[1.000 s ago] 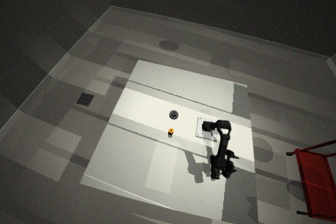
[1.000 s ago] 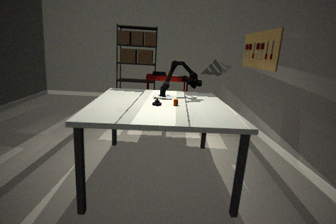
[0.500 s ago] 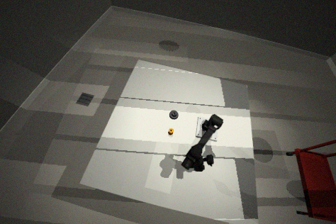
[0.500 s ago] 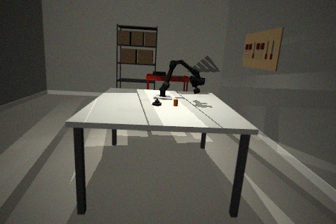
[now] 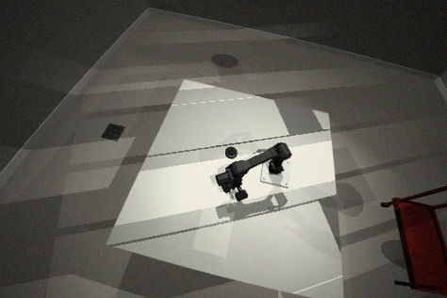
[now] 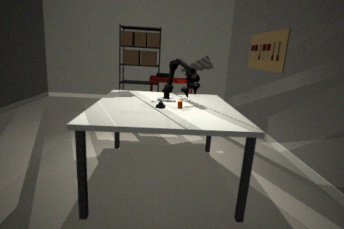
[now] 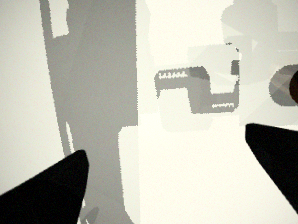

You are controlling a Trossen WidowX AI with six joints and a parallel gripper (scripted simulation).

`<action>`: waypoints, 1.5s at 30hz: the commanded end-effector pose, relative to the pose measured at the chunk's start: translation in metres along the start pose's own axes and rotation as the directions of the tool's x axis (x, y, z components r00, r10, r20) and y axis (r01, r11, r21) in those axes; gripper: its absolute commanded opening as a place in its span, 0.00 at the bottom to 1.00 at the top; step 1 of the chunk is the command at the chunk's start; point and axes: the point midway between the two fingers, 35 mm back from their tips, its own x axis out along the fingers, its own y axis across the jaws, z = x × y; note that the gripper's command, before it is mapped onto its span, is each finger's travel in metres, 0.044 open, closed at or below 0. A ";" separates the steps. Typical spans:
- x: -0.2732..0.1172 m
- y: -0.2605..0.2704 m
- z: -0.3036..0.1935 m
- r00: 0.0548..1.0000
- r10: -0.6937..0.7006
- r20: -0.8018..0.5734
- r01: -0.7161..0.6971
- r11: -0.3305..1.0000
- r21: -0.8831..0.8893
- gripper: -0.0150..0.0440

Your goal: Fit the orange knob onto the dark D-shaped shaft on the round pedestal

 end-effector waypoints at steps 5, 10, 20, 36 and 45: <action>-0.050 -0.108 -0.013 0.965 -0.256 0.049 0.199 0.847 0.492 1.00; -0.051 -0.108 -0.010 0.964 -0.261 0.049 0.202 0.841 0.502 1.00; -0.017 -0.117 -0.008 0.964 -0.261 0.049 0.202 0.841 0.502 1.00; 0.009 -0.124 -0.005 0.964 -0.261 0.049 0.202 0.841 0.502 1.00; 0.023 -0.128 -0.004 0.964 -0.261 0.049 0.202 0.841 0.502 1.00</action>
